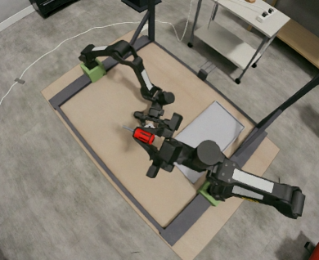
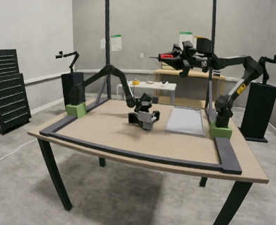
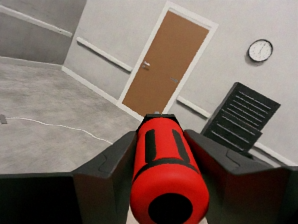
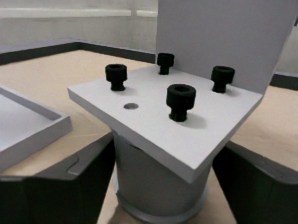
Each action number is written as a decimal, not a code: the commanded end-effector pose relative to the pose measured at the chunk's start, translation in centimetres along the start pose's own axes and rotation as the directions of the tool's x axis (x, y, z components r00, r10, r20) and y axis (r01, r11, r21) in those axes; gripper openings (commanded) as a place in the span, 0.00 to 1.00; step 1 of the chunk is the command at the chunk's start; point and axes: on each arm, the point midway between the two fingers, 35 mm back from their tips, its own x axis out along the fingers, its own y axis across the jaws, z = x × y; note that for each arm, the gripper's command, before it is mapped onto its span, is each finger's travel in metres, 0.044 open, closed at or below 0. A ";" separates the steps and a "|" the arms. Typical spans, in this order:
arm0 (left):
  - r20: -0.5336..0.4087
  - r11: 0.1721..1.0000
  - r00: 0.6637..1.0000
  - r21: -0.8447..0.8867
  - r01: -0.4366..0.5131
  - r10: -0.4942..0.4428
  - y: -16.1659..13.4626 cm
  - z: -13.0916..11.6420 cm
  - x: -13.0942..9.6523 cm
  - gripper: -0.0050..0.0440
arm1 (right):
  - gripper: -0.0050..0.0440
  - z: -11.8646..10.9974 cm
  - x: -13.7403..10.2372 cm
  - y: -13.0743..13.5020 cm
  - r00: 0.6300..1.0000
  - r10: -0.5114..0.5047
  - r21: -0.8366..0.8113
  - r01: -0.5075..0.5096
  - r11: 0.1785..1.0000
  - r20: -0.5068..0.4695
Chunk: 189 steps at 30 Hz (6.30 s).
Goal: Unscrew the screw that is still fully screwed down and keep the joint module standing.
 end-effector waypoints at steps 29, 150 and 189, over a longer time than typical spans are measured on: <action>0.117 0.746 0.986 -0.666 -0.014 0.123 3.7 4.0 -0.7 0.37 | 0.60 1.5 0.1 0.6 1.000 0.003 0.036 -0.003 0.999 0.011; 0.127 0.296 0.323 0.192 -0.936 0.938 18.8 -21.2 -8.8 0.37 | 0.60 1.5 0.1 0.6 1.000 0.003 0.036 -0.003 0.999 0.011; 0.138 0.288 0.321 0.214 -0.933 0.937 20.3 -23.6 -9.2 0.37 | 0.60 1.5 0.1 0.6 1.000 0.003 0.036 -0.003 0.999 0.011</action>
